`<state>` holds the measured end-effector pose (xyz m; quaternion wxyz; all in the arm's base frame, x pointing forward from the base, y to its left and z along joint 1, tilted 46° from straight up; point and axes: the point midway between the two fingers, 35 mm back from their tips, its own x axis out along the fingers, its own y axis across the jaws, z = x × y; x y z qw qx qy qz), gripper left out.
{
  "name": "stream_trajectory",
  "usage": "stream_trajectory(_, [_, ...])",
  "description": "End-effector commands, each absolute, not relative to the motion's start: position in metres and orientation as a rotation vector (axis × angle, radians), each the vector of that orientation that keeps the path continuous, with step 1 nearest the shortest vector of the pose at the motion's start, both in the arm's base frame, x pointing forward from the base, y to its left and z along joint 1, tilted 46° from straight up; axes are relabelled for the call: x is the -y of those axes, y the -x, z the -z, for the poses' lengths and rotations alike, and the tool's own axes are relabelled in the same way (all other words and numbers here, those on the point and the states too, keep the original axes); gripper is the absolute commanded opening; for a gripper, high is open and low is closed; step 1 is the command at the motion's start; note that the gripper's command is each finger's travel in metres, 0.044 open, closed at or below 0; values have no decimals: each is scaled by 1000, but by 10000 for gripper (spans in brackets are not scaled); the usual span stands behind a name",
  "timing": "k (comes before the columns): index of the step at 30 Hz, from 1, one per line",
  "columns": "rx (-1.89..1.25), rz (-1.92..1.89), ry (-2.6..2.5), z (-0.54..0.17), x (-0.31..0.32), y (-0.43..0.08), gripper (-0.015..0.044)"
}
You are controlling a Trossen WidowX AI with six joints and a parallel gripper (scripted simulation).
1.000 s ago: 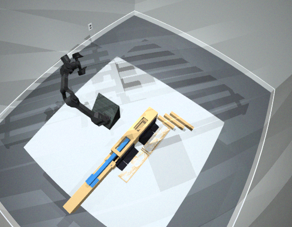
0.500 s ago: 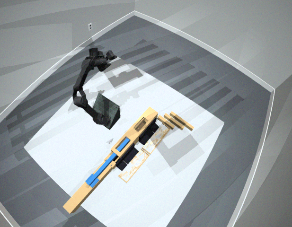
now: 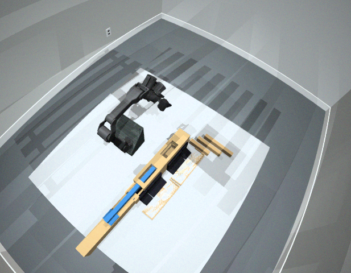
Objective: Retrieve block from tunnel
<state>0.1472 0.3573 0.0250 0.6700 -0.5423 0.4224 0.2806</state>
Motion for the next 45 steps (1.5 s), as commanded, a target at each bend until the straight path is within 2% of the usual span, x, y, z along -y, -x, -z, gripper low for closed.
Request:
stream_trajectory(1, [-1021,-410,1067,-28,-319,-188,440])
stream_trajectory(7, [-1092,29,748,-33,-232,-249,440])
stream_trajectory(12, [-1079,405,476,-38,-149,-279,440])
stream_trajectory(19, [-1062,479,413,-44,-133,-283,440])
stream_trajectory(32, [-783,891,-116,-147,-34,-306,440])
stream_trajectory(45, [-405,1212,-551,-241,71,-280,440])
